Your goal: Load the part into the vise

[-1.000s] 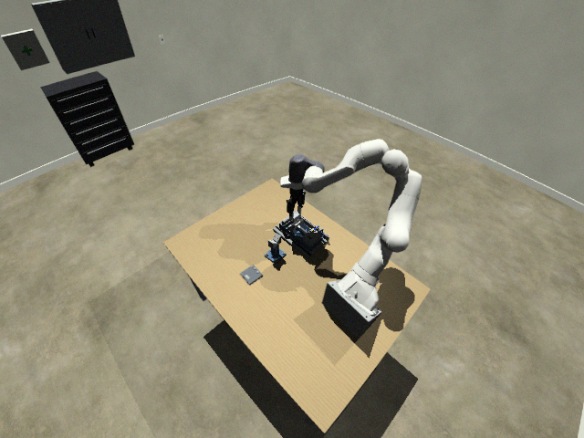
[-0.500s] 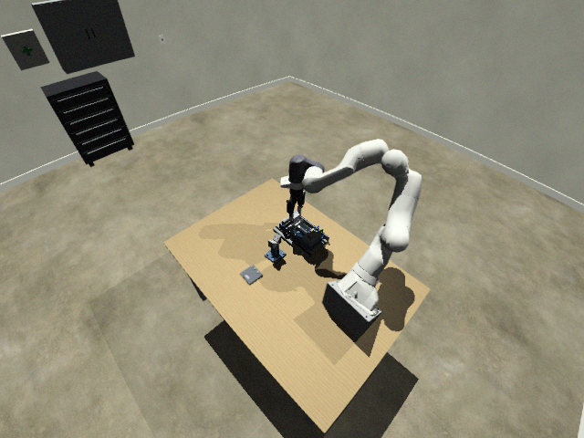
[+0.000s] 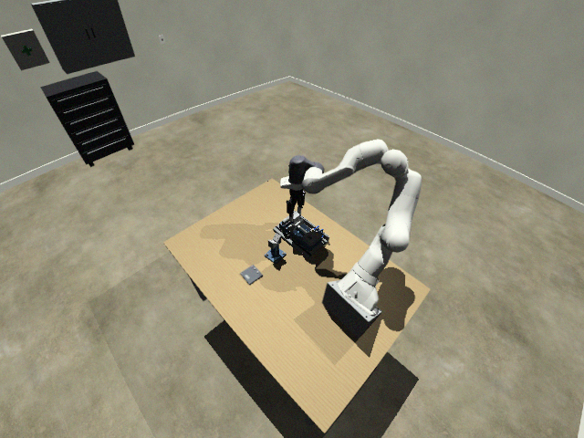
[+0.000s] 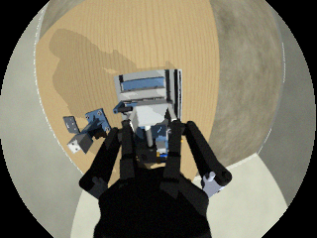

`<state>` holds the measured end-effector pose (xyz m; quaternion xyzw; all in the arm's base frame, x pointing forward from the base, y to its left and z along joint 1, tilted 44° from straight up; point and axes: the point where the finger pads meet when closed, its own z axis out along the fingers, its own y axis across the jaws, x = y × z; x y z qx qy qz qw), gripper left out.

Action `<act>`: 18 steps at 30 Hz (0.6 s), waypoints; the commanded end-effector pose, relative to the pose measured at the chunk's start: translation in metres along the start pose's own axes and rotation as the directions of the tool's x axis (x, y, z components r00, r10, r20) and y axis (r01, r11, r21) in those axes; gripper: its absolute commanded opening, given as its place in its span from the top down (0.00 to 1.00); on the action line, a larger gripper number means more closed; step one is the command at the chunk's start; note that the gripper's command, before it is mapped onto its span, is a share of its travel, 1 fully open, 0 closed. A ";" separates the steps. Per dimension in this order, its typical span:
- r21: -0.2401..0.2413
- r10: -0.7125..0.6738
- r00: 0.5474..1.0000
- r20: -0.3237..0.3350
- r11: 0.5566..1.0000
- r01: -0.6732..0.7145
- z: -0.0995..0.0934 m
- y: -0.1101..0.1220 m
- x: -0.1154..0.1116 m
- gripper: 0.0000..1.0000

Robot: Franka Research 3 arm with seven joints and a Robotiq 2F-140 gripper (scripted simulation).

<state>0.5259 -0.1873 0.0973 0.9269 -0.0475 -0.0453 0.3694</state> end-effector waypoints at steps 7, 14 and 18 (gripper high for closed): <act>0.000 0.004 1.000 -0.004 1.000 -0.004 0.004 0.000 0.001 1.00; 0.000 0.004 1.000 -0.004 1.000 -0.004 0.006 0.000 0.001 1.00; 0.000 0.004 1.000 -0.004 1.000 -0.004 0.008 0.000 0.001 1.00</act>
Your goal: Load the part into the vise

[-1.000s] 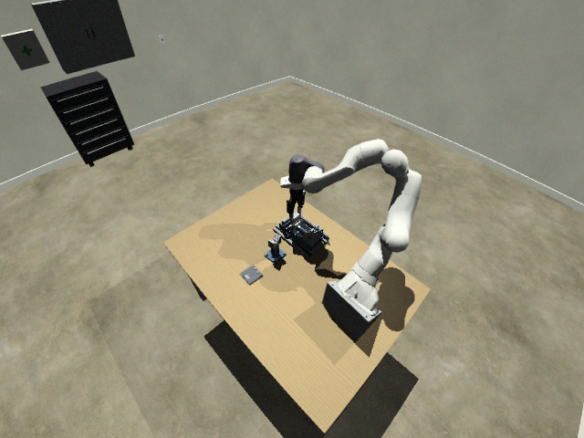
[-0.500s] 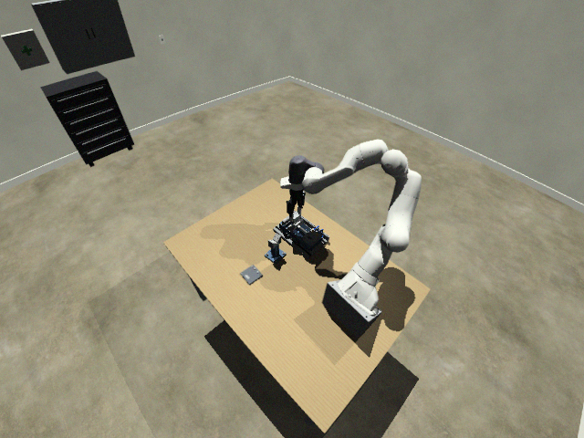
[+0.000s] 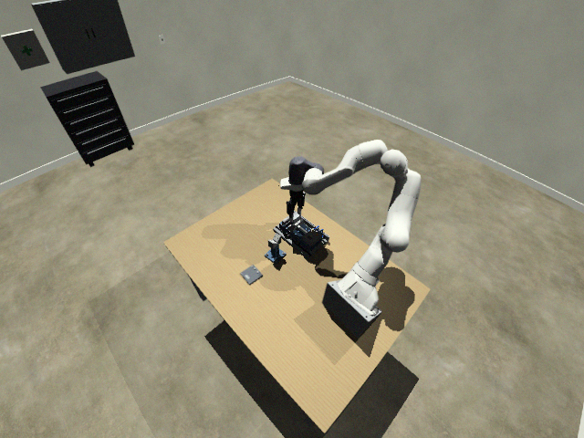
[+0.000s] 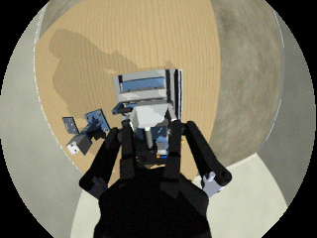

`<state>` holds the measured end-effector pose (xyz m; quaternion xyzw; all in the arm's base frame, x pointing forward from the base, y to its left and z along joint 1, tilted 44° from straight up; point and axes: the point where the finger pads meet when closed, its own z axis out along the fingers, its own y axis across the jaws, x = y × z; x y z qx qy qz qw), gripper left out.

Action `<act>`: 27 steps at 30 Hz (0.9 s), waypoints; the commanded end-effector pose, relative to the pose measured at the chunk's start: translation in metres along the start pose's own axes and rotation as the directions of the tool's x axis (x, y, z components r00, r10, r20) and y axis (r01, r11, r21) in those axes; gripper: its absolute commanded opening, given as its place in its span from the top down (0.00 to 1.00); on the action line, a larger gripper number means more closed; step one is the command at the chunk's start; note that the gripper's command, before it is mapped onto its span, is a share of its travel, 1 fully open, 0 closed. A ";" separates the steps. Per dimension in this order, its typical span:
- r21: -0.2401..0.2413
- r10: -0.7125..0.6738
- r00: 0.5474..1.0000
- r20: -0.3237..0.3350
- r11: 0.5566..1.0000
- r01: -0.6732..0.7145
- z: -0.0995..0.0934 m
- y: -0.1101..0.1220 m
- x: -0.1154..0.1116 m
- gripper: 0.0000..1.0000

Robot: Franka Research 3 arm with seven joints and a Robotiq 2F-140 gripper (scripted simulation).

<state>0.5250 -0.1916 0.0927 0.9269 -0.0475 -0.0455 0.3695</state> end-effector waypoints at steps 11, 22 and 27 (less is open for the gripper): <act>0.001 0.004 1.000 -0.004 1.000 -0.004 0.005 0.000 0.001 1.00; 0.001 0.004 1.000 -0.004 1.000 -0.004 0.007 0.000 0.001 1.00; 0.001 0.004 1.000 -0.004 1.000 -0.004 0.008 0.000 0.001 1.00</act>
